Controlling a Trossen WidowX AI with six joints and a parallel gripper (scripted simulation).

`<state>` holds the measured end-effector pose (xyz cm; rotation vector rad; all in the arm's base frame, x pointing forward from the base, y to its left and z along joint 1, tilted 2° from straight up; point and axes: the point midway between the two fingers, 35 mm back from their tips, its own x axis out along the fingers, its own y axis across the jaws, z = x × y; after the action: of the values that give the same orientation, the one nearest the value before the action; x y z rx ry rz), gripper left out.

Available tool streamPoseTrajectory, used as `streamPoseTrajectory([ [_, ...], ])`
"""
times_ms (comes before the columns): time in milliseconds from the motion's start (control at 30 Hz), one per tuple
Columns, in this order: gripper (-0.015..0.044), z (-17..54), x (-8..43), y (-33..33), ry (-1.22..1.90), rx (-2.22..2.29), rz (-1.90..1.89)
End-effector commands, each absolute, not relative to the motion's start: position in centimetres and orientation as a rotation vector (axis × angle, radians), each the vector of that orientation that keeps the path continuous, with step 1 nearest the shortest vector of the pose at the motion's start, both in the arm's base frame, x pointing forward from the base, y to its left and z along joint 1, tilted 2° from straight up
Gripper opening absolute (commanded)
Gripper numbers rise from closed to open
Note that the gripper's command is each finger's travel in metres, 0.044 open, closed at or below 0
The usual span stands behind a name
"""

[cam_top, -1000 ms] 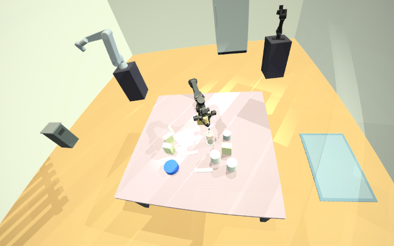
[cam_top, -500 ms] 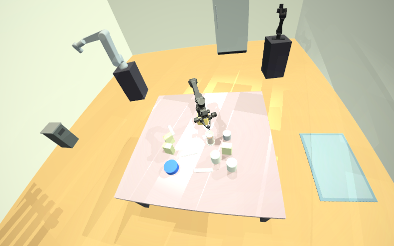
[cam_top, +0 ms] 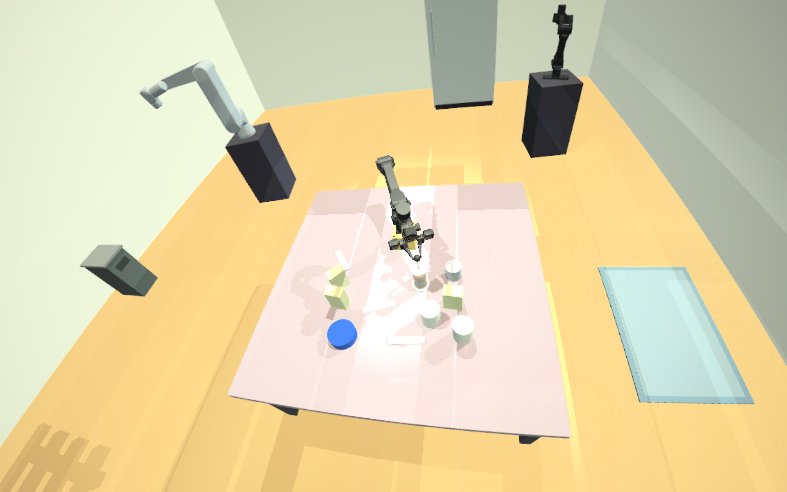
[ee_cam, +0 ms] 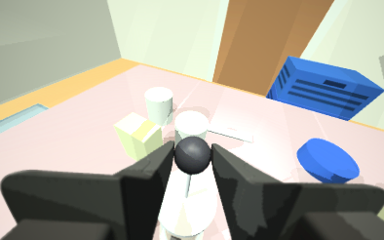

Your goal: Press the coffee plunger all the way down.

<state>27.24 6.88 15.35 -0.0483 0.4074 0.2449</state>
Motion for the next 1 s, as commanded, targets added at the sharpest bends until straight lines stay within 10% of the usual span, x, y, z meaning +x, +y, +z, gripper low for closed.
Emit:
streamPoseTrajectory([
  [0,0.0117,12.5,26.8,6.8,0.476,-0.058,0.241],
  [967,0.0117,10.6,29.0,7.4,0.474,-0.058,0.241],
])
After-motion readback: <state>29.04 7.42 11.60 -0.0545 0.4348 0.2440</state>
